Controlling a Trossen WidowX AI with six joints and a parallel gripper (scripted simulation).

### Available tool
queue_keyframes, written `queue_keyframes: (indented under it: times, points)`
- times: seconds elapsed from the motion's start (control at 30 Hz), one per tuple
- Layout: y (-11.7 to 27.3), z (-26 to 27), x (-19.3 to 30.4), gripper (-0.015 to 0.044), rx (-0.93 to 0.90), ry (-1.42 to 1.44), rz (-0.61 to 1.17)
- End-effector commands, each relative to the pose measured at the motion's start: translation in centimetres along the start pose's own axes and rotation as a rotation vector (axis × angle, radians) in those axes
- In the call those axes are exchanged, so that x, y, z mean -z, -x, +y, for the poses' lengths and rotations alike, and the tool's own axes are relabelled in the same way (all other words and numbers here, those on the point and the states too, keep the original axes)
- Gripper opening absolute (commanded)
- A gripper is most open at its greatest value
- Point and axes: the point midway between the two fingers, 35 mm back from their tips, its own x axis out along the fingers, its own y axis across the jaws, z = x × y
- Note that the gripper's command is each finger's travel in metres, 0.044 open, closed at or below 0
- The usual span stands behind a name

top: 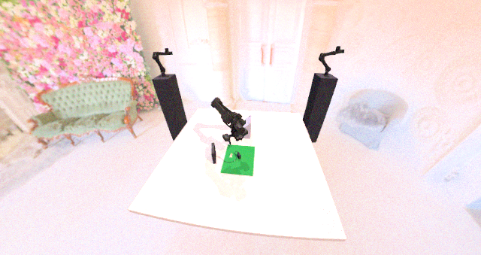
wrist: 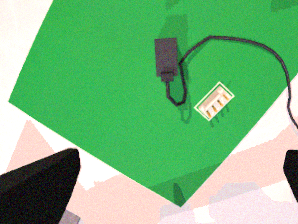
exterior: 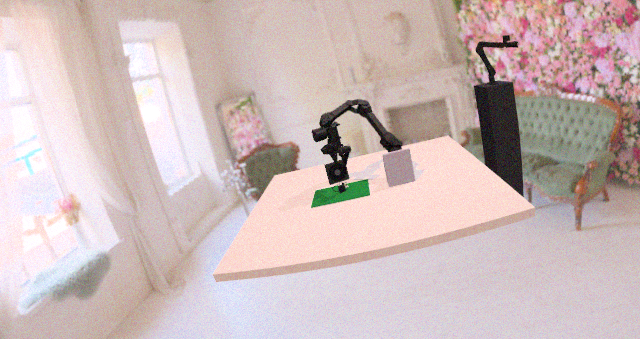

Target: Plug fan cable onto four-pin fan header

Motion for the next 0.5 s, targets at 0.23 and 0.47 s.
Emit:
queue_keyframes:
  times: [0.23,0.47]
  points:
    - [1.1,0.8,-4.2,0.0440,0.011,0.047,-0.007]
    - [-7.1,0.6,-4.2,0.0440,0.014,0.046,-0.007]
